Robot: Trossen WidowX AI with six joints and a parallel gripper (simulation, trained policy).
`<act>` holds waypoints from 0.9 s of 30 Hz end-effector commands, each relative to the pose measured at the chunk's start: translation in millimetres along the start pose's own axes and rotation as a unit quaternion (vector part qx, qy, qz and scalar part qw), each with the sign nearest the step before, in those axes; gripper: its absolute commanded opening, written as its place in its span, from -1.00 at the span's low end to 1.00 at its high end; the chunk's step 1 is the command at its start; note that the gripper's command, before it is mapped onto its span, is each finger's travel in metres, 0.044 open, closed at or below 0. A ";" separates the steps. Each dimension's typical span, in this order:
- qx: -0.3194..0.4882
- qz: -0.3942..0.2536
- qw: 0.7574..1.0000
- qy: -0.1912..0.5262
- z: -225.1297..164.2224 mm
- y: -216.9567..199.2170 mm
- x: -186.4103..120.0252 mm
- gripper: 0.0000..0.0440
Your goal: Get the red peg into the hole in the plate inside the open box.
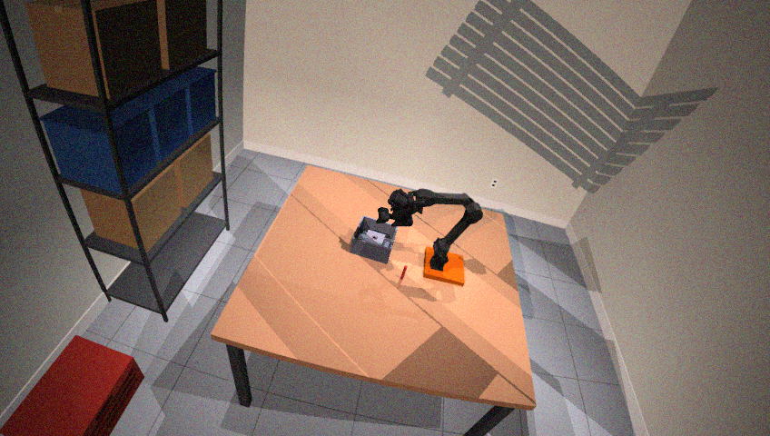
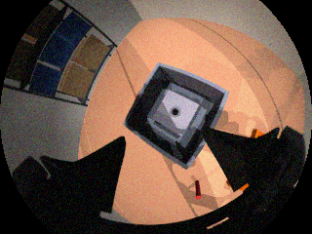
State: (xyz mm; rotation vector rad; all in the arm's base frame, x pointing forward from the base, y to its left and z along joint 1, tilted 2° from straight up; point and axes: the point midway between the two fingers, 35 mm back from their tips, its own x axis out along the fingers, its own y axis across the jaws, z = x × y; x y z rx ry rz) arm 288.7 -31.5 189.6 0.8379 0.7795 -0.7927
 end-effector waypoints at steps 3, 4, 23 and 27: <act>-0.044 -0.033 0.997 0.058 -41.8 -3.9 -6.0 1.00; -0.052 -0.040 0.995 0.069 -50.0 -5.5 -7.5 1.00; -0.166 -0.151 0.956 0.188 -164.0 -47.2 -23.5 1.00; -0.179 -0.157 0.952 0.191 -177.9 -53.4 -16.3 1.00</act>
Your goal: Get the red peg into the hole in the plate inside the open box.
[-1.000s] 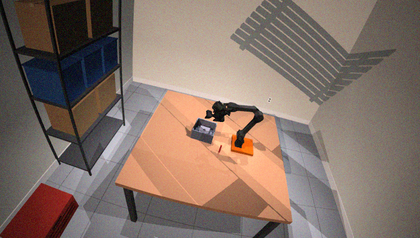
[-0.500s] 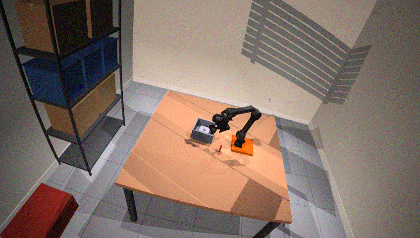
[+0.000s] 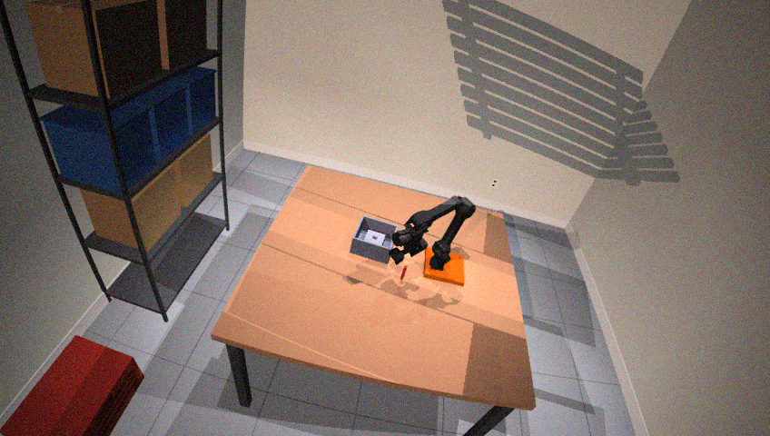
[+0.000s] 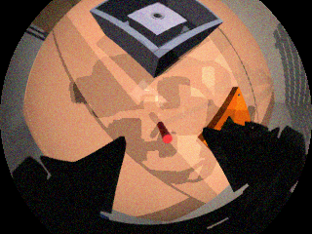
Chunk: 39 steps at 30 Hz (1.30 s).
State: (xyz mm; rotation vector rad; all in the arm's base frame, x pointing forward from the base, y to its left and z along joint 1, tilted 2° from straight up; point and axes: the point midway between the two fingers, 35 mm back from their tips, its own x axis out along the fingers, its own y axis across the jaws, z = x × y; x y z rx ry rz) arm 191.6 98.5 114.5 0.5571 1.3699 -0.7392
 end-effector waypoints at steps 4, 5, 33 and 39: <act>-0.013 -0.012 1.000 0.001 -13.2 2.4 23.0 1.00; -0.016 -0.012 1.000 0.000 -14.6 3.0 27.2 1.00; -0.051 -0.055 0.997 -0.002 -25.6 -2.3 99.6 -0.87; -0.057 -0.051 0.997 -0.032 -10.2 0.5 82.0 -1.00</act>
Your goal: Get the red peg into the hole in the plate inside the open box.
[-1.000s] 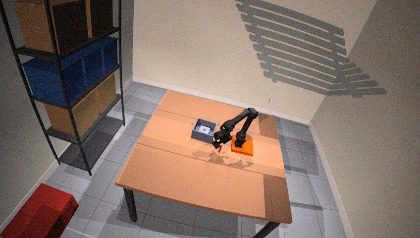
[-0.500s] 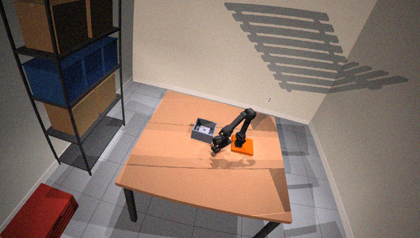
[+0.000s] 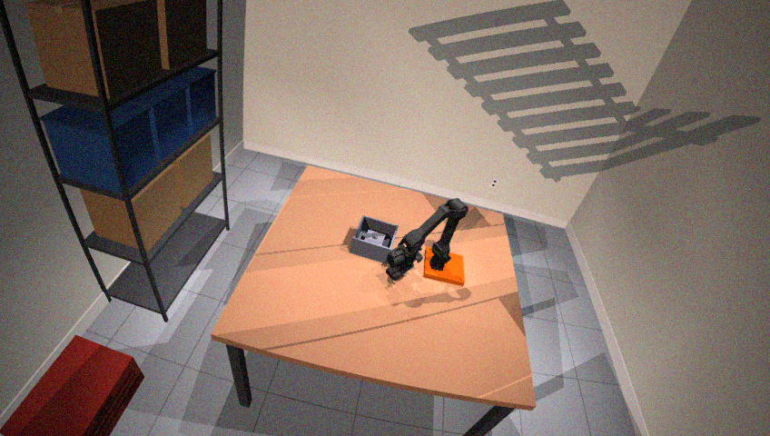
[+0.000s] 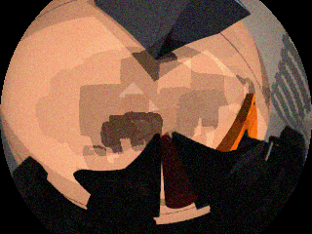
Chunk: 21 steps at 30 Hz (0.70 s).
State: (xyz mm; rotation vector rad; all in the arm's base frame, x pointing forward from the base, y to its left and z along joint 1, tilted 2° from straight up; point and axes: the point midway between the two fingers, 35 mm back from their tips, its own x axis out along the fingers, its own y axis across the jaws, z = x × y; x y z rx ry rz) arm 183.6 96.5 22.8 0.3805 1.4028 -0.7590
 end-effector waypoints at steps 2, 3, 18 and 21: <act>-0.003 0.006 1.000 -0.021 11.8 -1.5 -16.2 -1.00; -0.002 0.007 1.000 -0.025 14.6 -2.4 -20.4 -1.00; 0.054 0.026 0.995 -0.084 69.3 -13.2 -80.3 -1.00; 0.075 0.029 0.992 -0.093 83.4 -15.9 -85.0 -1.00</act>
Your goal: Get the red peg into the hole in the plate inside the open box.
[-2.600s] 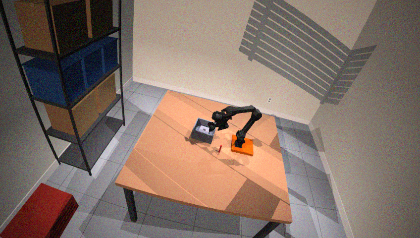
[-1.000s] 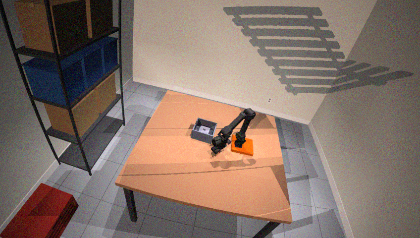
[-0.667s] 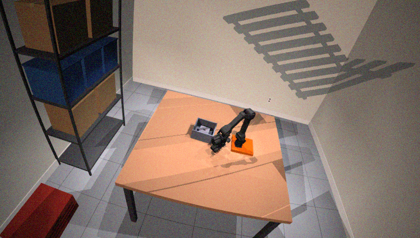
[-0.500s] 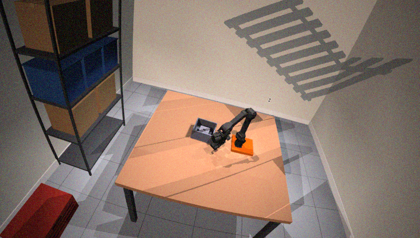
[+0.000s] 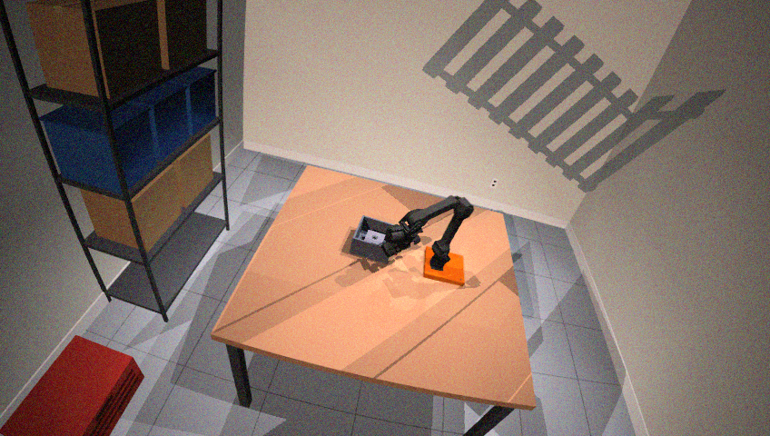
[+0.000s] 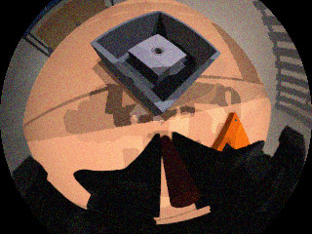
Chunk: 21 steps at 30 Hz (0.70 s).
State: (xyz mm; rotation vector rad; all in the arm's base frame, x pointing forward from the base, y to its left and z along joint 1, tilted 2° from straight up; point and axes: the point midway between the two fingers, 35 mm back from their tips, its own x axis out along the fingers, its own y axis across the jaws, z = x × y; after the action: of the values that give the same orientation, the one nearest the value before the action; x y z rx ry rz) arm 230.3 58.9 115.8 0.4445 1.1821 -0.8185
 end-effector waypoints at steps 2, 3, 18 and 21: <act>0.023 0.001 1.000 -0.014 20.2 -1.6 -3.2 -1.00; 0.030 0.001 0.999 -0.017 25.1 -1.8 -3.4 -1.00; 0.093 -0.003 0.995 -0.043 95.0 -9.8 15.4 -1.00; 0.096 -0.005 0.994 -0.044 107.3 -11.7 23.1 -1.00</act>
State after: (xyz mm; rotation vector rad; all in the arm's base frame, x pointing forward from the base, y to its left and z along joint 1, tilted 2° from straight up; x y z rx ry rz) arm 287.3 -22.9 133.5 0.5601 1.0339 -0.9525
